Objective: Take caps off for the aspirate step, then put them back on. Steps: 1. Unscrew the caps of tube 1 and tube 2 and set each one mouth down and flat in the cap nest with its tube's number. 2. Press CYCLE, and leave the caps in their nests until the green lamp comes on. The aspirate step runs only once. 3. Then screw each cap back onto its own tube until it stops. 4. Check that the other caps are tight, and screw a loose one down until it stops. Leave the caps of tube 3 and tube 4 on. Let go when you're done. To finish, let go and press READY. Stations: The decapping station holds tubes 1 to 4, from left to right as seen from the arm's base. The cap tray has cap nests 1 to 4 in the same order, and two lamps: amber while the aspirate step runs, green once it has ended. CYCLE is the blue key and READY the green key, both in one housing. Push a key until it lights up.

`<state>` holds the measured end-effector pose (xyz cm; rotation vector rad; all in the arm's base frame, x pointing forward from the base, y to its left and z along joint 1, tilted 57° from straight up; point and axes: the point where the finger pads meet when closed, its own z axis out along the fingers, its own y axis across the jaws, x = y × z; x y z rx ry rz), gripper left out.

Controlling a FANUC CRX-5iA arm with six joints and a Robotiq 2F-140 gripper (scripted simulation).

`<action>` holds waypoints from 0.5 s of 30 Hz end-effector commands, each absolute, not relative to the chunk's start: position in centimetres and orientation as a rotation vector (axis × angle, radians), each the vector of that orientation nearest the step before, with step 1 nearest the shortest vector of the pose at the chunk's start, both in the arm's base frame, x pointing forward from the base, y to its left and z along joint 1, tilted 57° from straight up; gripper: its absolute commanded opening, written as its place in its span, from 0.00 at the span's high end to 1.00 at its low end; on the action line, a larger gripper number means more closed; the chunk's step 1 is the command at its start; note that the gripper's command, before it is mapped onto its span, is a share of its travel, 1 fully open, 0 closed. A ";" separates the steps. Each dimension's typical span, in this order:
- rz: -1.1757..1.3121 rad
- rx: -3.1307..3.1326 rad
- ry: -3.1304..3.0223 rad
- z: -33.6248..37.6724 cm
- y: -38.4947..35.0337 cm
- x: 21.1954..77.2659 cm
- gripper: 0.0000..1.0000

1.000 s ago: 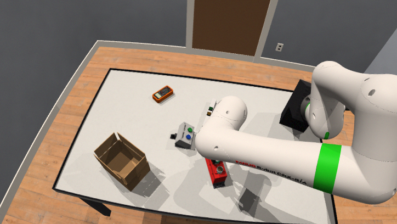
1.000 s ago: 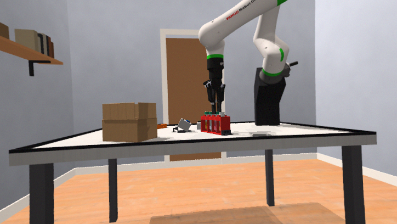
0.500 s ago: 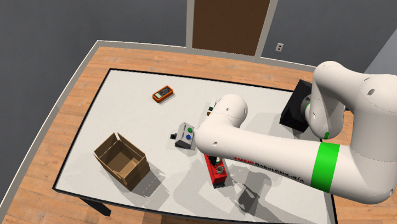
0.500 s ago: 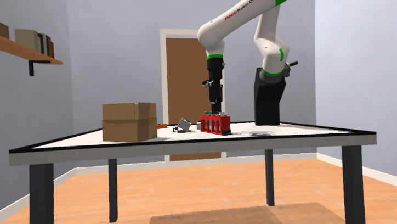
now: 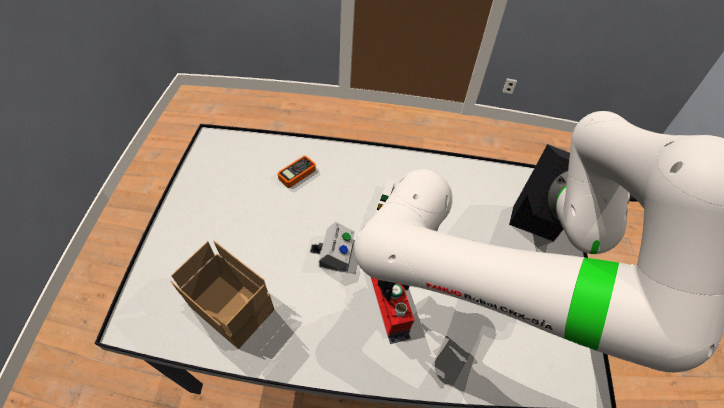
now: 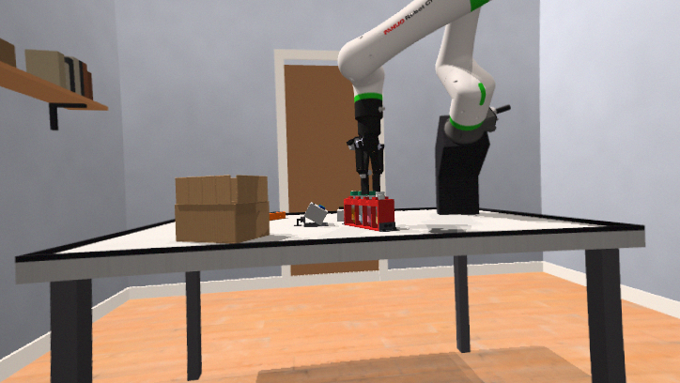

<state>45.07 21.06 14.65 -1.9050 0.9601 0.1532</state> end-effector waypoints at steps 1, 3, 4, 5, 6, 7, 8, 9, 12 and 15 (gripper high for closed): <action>0.313 -1.771 1.229 14.7 21.0 45.1 0.59; 0.372 -1.710 1.323 14.7 21.0 45.1 0.59; 0.402 -1.679 1.368 14.7 21.0 45.1 0.59; 0.431 -1.647 1.413 14.7 21.0 45.1 0.59; 0.459 -1.614 1.456 14.7 21.0 45.1 0.59; 0.487 -1.580 1.499 14.7 21.0 45.1 0.59; 0.516 -1.546 1.542 14.7 21.0 45.1 0.59; 0.543 -1.511 1.583 14.7 21.0 45.1 0.59; 0.571 -1.475 1.624 14.7 21.0 45.1 0.59; 0.634 -1.391 1.717 14.7 21.0 45.1 0.59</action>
